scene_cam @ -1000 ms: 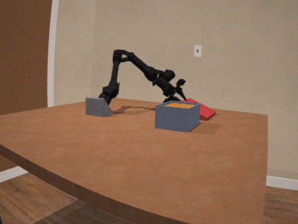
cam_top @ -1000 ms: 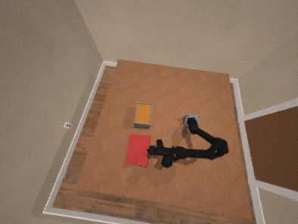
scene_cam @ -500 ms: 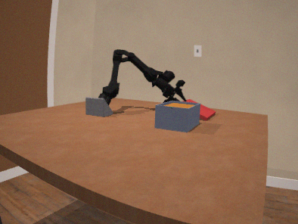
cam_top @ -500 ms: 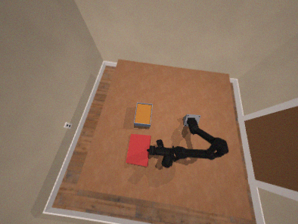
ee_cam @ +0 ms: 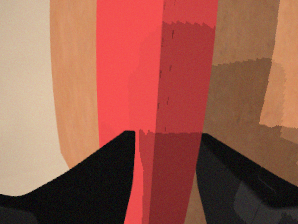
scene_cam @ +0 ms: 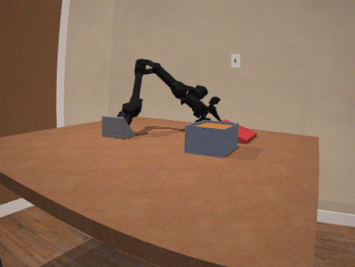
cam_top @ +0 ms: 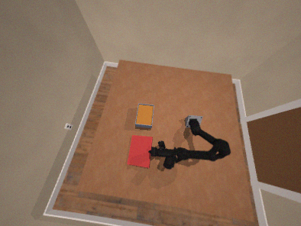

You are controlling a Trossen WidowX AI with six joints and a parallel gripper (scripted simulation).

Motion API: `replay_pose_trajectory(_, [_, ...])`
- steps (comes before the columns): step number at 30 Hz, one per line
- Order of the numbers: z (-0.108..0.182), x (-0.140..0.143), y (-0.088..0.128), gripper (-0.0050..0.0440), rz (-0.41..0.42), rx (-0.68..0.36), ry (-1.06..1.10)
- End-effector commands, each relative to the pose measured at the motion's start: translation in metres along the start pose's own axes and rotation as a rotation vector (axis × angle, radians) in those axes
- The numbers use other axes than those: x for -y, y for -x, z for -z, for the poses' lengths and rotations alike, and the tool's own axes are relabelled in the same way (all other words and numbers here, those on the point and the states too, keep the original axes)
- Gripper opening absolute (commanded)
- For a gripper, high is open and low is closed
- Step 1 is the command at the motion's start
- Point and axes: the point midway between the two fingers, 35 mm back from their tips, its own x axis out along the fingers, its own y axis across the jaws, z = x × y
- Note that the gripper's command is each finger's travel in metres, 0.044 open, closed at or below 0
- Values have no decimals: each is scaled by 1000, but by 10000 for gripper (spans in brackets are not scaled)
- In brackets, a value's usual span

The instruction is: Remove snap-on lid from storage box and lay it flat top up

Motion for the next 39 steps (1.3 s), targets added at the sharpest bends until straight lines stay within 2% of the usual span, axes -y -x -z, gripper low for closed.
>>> replay_pose_trajectory(1, [-2, 2, -1, 121, -4, 5, -2])
replay_pose_trajectory(33, [-2, 13, -5, 123, -4, 5, -2])
replay_pose_trajectory(37, [0, 11, -5, 219, 96, 19, 4])
replay_pose_trajectory(39, [0, 10, -5, 267, 104, 20, 4])
